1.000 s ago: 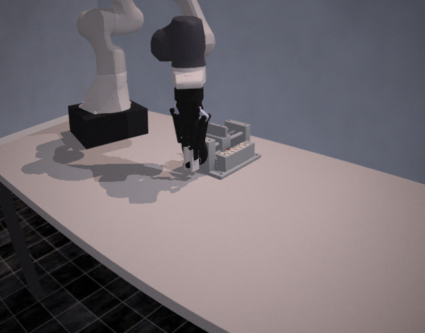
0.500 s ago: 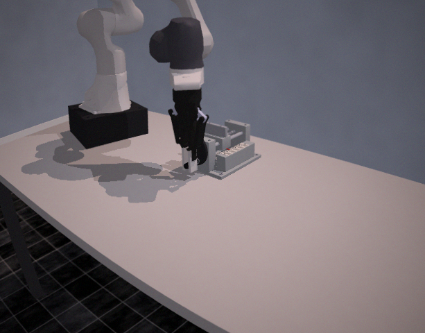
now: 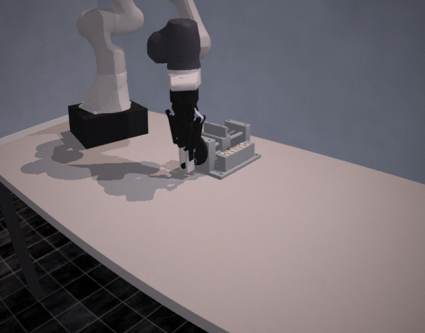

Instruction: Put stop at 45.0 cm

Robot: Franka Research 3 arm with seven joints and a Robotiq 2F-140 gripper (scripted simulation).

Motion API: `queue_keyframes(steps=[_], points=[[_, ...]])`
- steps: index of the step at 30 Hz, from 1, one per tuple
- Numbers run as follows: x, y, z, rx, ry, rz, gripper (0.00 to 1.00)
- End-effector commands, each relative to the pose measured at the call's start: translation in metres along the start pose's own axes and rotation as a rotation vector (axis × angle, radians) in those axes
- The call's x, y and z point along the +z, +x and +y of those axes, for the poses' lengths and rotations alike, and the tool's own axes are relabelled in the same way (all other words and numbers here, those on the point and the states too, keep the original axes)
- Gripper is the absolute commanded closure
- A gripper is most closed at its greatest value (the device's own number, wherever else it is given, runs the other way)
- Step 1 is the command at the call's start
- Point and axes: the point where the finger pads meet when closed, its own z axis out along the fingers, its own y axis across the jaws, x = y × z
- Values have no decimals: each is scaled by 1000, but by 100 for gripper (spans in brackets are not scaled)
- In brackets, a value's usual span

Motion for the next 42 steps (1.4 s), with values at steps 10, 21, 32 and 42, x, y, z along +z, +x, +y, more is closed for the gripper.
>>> queue_keyframes(steps=[10, 21, 32, 42], points=[[-1, 0, 15, -5, -4, -2, 96], [-7, 0, 25, -5, -4, -2, 96], [-16, 0, 33, -5, -4, -2, 96], [-31, 0, 38, -5, -4, -2, 96]])
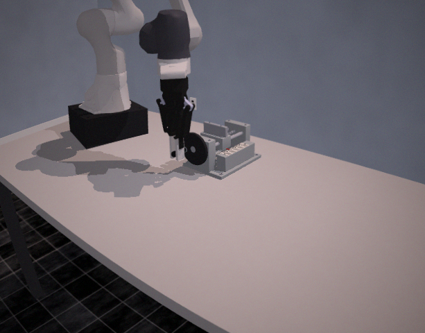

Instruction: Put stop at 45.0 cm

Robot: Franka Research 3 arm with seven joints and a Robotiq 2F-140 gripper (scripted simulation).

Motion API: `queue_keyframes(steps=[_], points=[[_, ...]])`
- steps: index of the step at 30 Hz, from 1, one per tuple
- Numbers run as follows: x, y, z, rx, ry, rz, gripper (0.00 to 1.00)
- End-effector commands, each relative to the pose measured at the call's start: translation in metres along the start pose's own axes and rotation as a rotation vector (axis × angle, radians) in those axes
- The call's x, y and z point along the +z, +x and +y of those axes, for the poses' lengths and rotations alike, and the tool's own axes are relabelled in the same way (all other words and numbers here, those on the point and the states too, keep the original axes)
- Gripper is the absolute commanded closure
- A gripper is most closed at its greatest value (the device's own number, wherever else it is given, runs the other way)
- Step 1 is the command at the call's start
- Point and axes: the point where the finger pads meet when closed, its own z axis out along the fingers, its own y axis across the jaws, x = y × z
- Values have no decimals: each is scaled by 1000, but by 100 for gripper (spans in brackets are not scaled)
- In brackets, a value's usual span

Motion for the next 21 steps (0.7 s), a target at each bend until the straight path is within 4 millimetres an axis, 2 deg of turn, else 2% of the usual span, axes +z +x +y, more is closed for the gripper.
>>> queue_keyframes(steps=[1, 9, 15, 21], points=[[-7, 0, 1, -5, -2, -2, 96], [-21, 0, -1, -5, -2, -2, 96], [-35, 0, -12, -5, -2, -2, 96], [-40, 0, -20, -5, -2, -2, 96]])
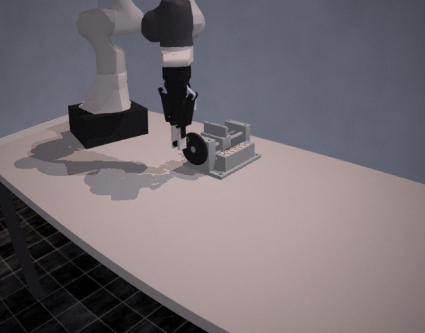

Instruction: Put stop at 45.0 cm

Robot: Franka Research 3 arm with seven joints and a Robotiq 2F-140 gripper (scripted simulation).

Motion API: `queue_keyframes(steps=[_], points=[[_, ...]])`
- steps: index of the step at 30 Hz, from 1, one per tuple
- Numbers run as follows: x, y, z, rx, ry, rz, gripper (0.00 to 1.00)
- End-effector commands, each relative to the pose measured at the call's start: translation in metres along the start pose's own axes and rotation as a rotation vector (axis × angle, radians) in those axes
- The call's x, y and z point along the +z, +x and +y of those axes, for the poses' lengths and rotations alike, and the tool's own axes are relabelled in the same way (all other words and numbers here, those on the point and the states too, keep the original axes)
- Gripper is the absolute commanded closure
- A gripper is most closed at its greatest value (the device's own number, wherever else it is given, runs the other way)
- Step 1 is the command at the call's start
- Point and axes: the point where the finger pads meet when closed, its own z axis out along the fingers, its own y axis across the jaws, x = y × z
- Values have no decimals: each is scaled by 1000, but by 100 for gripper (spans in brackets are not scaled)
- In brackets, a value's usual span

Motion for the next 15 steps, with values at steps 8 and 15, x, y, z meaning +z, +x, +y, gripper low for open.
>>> queue_keyframes(steps=[8, 15], points=[[-9, 0, -26, 0, 14, 4, 96], [-5, 0, -41, 0, 14, 4, 96]])
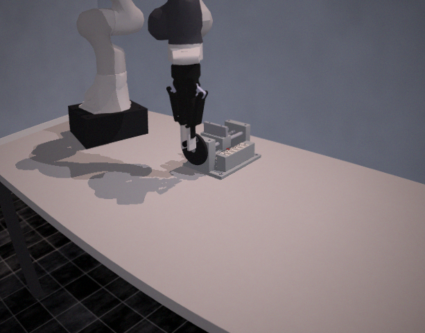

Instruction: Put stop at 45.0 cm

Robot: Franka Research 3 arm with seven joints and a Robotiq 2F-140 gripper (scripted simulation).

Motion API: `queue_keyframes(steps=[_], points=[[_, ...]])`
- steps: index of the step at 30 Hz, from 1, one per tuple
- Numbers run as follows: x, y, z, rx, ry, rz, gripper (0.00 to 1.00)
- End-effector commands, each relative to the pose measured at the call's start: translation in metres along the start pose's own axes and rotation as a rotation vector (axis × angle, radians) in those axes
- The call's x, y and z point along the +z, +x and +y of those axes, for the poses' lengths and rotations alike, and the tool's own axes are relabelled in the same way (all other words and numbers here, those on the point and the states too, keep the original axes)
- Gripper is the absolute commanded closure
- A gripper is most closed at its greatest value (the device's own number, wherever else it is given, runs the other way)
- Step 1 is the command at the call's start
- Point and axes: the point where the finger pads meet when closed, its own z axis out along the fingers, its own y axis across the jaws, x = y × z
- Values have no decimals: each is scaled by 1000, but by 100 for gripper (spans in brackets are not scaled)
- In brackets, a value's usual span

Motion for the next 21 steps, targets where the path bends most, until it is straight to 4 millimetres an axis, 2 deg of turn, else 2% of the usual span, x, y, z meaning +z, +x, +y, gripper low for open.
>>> queue_keyframes(steps=[1, 12, 21], points=[[3, 0, -4, 6, -4, 1, 96], [19, 0, -19, 6, -4, 1, 96], [37, 0, -22, 6, -4, 1, 96]])
